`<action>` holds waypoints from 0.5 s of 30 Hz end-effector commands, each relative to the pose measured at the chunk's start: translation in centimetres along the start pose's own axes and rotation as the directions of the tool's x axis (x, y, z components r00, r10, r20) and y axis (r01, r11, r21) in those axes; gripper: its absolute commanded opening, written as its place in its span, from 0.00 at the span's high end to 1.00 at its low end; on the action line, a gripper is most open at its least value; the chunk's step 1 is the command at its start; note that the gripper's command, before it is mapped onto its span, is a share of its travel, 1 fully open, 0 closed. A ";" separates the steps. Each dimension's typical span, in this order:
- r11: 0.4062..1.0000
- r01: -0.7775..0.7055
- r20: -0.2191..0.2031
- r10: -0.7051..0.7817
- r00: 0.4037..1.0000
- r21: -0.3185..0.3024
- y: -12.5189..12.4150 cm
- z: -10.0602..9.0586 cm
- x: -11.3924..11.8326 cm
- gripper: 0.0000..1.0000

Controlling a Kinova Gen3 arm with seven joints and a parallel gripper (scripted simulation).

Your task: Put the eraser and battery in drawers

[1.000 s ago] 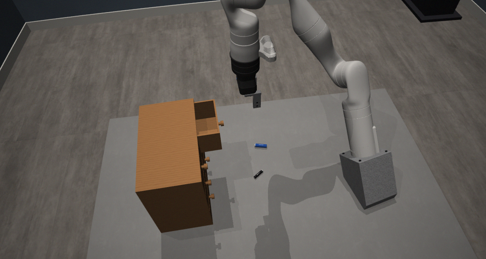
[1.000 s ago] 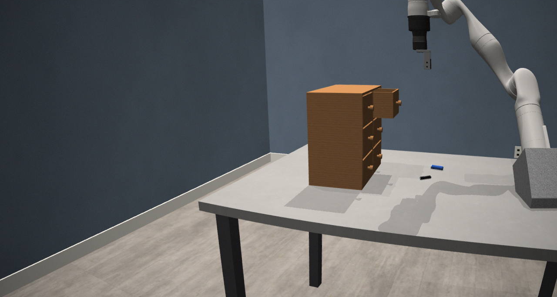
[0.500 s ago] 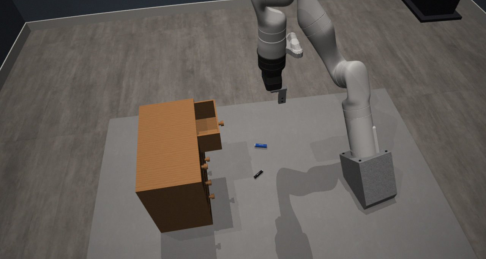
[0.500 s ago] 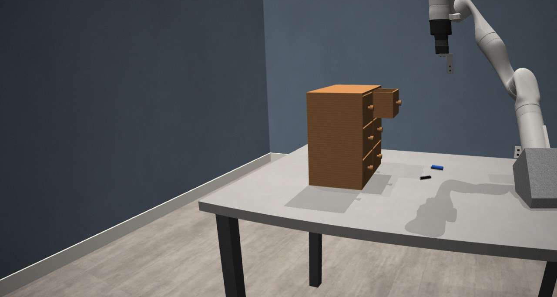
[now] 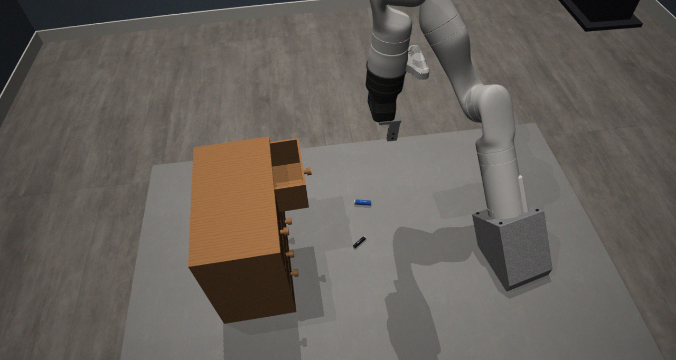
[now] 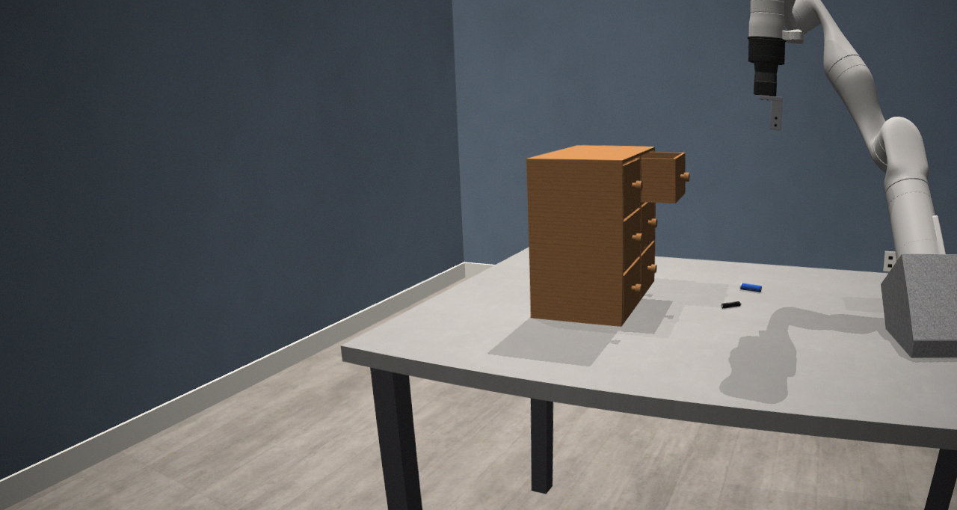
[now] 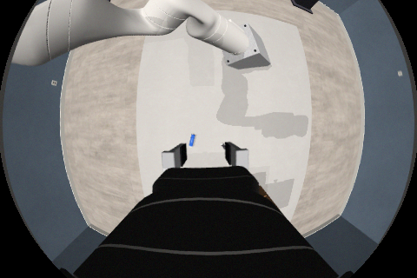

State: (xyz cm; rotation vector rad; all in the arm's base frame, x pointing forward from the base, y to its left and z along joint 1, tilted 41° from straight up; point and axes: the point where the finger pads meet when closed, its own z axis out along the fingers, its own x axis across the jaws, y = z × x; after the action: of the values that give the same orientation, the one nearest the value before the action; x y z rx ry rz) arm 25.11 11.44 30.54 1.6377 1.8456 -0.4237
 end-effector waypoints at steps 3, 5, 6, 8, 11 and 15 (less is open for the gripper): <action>0.995 0.001 0.004 -0.001 1.000 -0.104 0.5 1.1 -0.3 0.00; 0.987 0.001 0.004 0.000 1.000 -0.164 1.0 1.9 -0.3 0.00; 0.980 0.002 0.003 -0.001 1.000 -0.197 1.2 2.2 -0.3 0.00; 0.964 0.001 0.004 0.000 1.000 -0.266 1.7 3.1 -0.3 0.00; 0.928 0.003 0.003 -0.002 1.000 -0.372 2.5 4.4 -0.3 0.00; 0.900 0.001 0.005 0.001 1.000 -0.436 3.0 5.3 -0.4 0.00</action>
State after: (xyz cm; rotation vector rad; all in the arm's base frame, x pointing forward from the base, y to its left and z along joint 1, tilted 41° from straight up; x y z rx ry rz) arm 29.26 9.31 27.45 1.3719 1.7907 -0.0351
